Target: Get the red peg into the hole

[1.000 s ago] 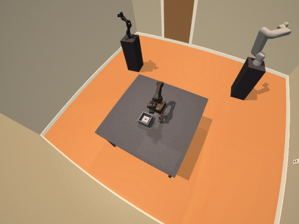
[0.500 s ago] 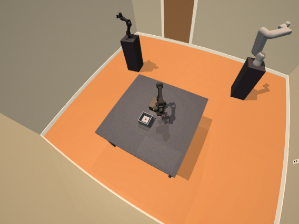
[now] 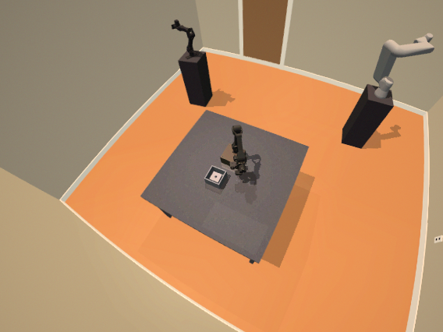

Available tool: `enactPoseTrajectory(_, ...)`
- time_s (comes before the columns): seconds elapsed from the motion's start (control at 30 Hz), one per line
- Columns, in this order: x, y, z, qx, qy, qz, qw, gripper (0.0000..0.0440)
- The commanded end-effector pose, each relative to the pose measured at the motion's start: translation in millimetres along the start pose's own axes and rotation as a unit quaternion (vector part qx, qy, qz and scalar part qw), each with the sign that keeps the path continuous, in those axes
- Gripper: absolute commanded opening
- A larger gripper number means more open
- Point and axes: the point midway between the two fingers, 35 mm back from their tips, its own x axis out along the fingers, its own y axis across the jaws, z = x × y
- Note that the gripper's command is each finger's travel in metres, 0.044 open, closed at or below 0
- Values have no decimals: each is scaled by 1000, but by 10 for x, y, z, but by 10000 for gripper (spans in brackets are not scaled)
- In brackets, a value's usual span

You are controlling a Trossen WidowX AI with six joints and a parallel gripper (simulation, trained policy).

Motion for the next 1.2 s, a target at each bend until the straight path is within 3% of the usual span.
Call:
enactPoseTrajectory(0.0,187,32,-92,0,5,4,1000,440)
enactPoseTrajectory(0.4,588,142,-327,-13,11,45,999,427)
enactPoseTrajectory(0.57,689,97,-401,-11,22,40,999,332)
enactPoseTrajectory(1.0,680,104,-457,-29,69,26,997,0)
enactPoseTrajectory(1.17,603,143,-343,-38,47,40,997,0)
